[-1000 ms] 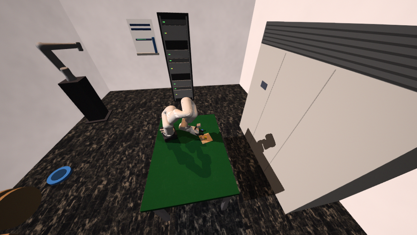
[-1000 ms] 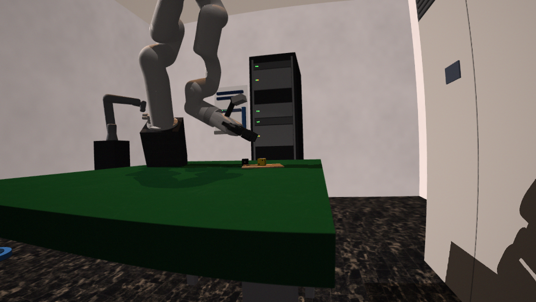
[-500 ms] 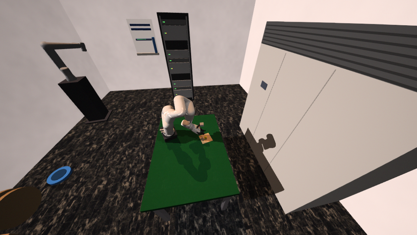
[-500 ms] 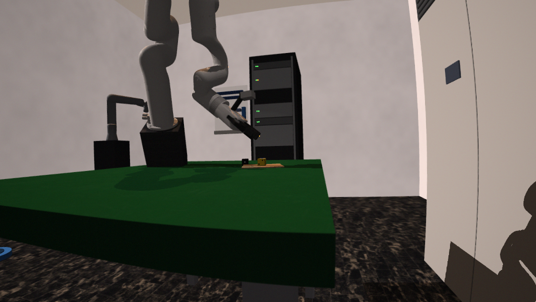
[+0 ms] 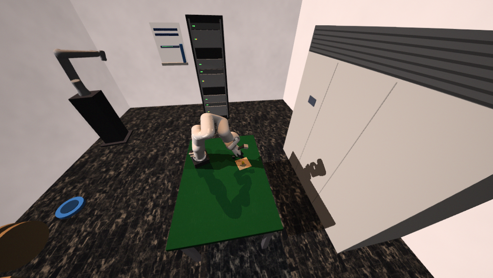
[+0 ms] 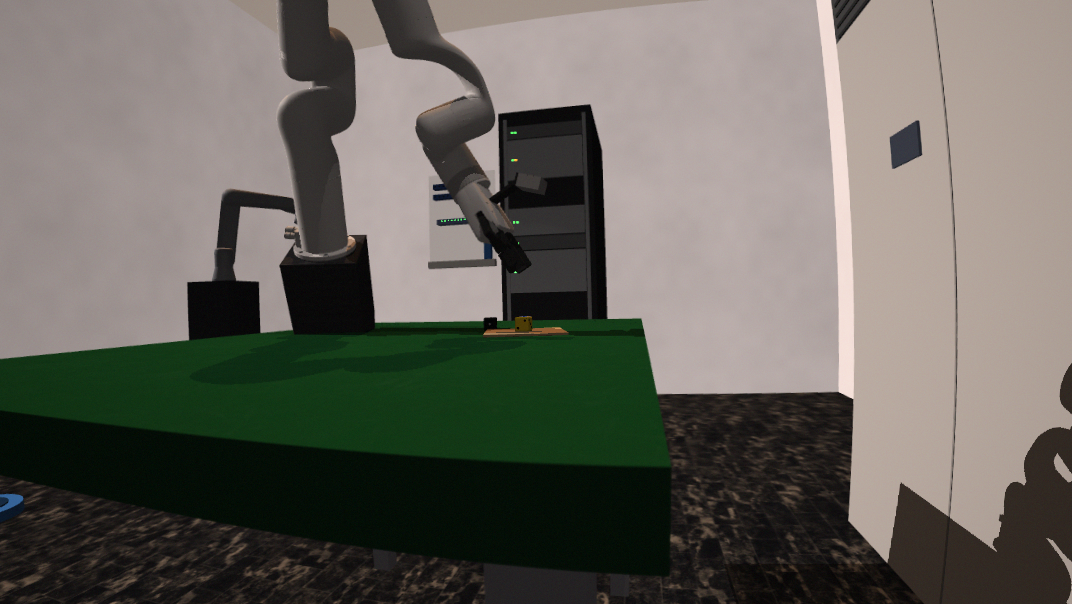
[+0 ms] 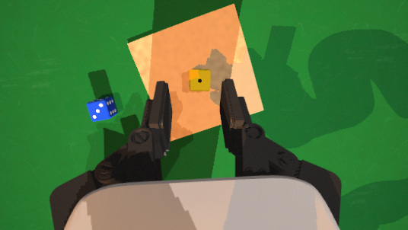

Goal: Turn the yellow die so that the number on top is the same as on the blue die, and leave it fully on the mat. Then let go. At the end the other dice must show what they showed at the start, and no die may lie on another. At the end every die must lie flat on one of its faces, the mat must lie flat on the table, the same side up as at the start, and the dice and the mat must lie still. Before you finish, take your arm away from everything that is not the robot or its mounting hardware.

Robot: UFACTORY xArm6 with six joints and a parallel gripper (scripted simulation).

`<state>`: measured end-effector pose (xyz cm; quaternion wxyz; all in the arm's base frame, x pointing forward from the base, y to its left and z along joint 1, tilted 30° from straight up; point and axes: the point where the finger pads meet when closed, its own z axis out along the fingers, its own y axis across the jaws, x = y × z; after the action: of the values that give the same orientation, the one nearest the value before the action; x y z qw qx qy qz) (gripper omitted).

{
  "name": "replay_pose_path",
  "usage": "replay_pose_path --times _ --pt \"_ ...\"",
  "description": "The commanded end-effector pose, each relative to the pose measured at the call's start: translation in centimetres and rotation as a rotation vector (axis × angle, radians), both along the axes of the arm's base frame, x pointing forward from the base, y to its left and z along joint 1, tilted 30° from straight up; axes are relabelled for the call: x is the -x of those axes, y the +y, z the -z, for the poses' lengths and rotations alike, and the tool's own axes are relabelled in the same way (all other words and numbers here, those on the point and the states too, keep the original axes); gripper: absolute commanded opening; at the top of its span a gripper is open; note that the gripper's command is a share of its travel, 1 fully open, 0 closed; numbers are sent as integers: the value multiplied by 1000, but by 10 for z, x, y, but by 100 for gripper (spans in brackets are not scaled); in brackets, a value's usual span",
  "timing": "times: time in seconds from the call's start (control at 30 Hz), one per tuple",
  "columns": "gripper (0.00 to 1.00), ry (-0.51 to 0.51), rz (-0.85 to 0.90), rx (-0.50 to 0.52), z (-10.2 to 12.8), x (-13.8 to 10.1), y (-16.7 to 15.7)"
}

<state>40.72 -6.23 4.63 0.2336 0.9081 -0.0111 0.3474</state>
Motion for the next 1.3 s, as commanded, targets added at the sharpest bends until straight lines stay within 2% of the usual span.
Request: replay_pose_path --times 0.0,0.1,0.27,0.6,1.0,1.03,1.27 --pt "42 132 71 5 -2 -4 -3" --pt "42 159 86 4 -3 -5 -3" --pt "42 277 146 -21 -10 -13 -1" --pt "42 430 220 -54 -16 -20 0" --pt "42 484 239 -72 -16 -21 3" --pt "100 484 239 -72 -16 -21 3" --pt "100 484 239 -72 -16 -21 3"
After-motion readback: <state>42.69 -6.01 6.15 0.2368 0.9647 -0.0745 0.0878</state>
